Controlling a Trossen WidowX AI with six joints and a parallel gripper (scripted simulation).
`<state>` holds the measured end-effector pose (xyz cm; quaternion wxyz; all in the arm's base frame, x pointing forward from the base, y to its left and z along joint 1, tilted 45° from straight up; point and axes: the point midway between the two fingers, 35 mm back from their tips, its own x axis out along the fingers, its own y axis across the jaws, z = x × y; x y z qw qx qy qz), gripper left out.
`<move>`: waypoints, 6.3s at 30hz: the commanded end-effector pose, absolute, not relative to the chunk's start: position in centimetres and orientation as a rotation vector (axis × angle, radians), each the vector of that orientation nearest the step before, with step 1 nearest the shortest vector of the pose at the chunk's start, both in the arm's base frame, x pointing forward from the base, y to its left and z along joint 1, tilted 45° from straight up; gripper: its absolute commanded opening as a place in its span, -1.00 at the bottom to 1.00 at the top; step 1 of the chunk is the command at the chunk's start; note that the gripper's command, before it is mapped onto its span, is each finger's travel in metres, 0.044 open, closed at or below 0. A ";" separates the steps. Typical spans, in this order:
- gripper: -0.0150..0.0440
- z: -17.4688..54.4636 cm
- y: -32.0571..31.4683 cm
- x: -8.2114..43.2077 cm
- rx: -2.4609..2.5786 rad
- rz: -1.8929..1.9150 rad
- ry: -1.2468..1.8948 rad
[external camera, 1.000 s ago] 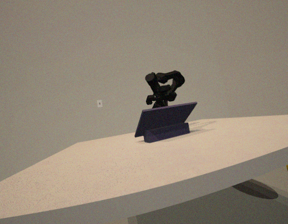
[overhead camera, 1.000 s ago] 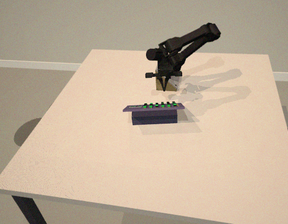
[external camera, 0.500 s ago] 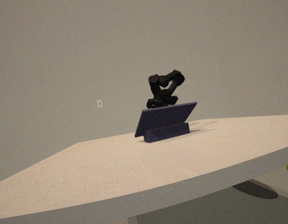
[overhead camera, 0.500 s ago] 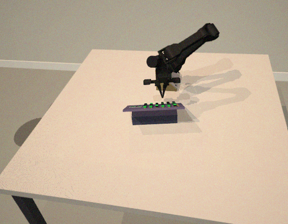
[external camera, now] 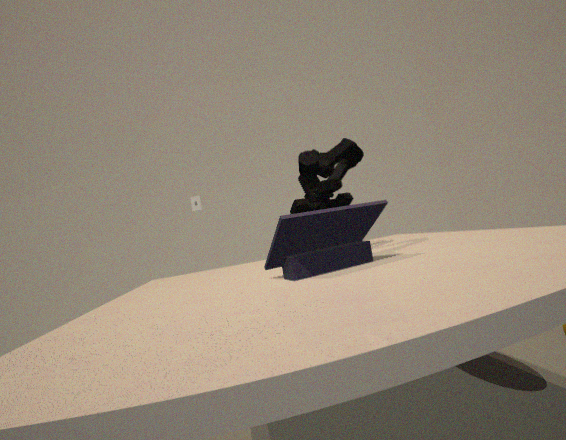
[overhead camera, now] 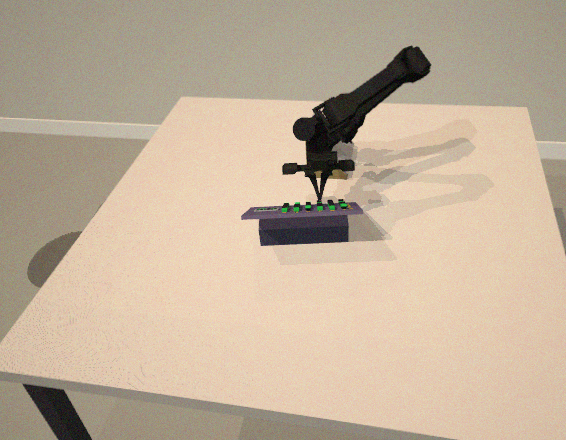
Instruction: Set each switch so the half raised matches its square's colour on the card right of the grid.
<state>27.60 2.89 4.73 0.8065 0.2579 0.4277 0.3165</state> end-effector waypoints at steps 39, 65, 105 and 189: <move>-0.49 4.3 3.4 28.0 0.554 0.672 0.917; -0.49 4.1 3.6 28.1 0.554 0.672 0.917; -0.49 2.0 0.5 26.3 0.568 0.654 0.869; -0.49 3.9 -2.5 24.7 0.557 0.657 0.897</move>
